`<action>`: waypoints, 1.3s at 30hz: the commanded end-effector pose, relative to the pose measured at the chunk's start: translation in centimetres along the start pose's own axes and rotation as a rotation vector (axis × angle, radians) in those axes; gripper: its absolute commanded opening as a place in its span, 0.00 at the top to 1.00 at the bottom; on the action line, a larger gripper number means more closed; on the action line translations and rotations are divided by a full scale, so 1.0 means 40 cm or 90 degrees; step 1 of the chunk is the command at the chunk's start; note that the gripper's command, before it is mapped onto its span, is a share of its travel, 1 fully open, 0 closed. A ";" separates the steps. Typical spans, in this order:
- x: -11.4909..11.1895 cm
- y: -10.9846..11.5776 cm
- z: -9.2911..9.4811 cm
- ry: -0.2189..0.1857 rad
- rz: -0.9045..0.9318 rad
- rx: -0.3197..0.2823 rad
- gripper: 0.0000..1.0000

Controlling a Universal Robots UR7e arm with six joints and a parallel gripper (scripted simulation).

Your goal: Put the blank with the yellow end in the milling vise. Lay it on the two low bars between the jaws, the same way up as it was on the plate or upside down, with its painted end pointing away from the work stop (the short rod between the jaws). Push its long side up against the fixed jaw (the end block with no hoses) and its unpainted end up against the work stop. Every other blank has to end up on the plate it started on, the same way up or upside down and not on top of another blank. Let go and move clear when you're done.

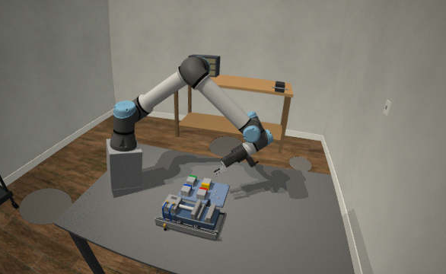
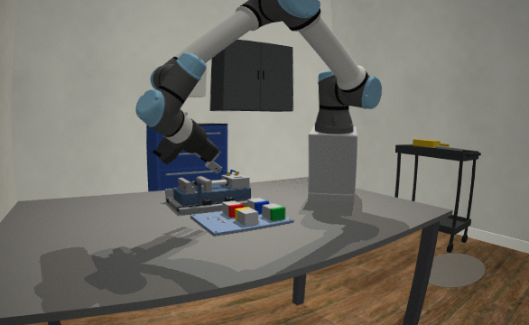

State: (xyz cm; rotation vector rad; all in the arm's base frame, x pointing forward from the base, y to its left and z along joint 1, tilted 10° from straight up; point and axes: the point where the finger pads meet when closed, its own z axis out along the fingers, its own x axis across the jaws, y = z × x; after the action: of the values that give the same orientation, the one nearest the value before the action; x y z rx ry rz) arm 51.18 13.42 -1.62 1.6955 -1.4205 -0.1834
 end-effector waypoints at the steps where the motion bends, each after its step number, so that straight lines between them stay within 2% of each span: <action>1: 0.001 0.001 -0.002 0.000 0.000 0.001 0.00; 36: 0.001 0.001 -0.002 0.000 0.000 0.001 0.00; 39: 0.005 0.056 0.003 0.012 -0.066 0.057 0.00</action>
State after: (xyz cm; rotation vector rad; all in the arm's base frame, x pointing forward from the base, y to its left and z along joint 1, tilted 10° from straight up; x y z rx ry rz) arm 50.77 13.38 -1.28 1.7288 -1.4012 -0.1797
